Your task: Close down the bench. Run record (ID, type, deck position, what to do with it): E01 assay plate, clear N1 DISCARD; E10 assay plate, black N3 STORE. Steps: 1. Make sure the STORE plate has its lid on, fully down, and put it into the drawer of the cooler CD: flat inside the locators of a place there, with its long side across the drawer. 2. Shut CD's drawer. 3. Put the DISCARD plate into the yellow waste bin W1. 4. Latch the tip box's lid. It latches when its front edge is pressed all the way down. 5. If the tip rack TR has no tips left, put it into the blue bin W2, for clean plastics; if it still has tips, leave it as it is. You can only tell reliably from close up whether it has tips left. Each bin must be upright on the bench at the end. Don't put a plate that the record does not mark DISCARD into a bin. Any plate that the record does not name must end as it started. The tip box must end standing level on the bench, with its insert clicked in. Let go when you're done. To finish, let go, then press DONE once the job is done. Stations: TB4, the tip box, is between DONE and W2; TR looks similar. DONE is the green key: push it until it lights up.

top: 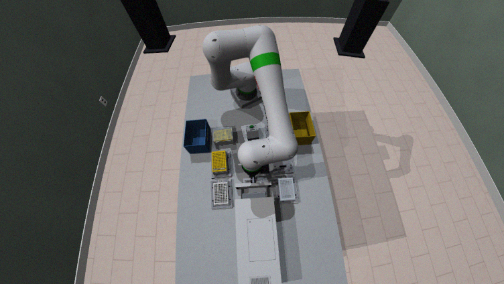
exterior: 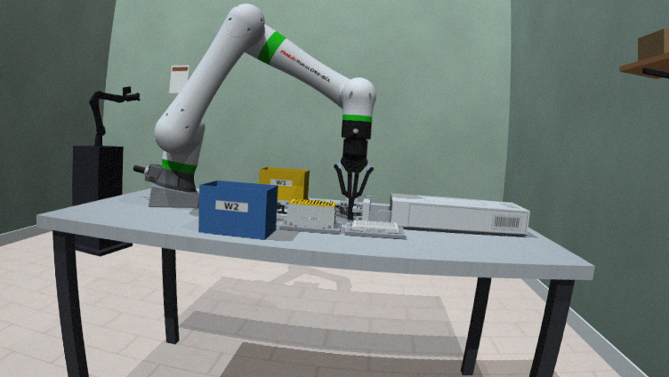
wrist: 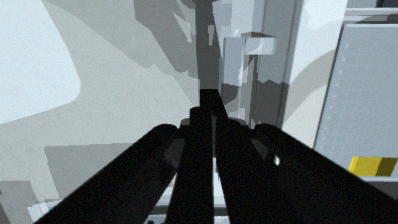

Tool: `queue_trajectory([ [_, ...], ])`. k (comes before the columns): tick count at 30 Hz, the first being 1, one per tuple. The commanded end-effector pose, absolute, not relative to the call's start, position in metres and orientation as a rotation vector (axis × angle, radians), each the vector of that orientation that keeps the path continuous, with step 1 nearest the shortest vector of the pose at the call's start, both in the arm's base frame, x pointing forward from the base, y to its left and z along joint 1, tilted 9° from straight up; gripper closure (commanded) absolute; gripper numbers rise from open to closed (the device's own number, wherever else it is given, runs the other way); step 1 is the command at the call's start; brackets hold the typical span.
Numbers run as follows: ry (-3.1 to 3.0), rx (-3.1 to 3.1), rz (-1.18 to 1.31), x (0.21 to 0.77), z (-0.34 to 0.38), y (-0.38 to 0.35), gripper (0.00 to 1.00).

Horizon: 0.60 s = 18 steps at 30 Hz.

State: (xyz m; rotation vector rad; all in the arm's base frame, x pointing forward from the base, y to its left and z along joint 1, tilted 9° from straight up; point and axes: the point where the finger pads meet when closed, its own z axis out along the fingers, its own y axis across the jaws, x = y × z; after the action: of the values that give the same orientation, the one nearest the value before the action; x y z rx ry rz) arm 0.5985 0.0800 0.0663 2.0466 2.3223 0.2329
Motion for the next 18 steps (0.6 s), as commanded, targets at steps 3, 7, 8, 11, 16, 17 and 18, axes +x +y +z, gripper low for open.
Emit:
queue_trajectory([
  [3,2.321,2.045,0.235,0.603,0.068,0.080,0.90],
  [7,2.321,2.045,0.235,0.607,0.069,0.081,0.90],
  [8,2.321,2.045,0.235,0.608,0.069,0.081,0.90],
  [11,2.321,2.045,0.235,0.612,0.069,0.082,0.90],
  [16,2.321,2.045,0.235,0.619,0.070,0.082,0.90],
  [17,2.321,2.045,0.235,0.620,0.070,0.083,0.90],
  [18,2.321,2.045,0.235,0.622,0.071,0.083,0.90],
])
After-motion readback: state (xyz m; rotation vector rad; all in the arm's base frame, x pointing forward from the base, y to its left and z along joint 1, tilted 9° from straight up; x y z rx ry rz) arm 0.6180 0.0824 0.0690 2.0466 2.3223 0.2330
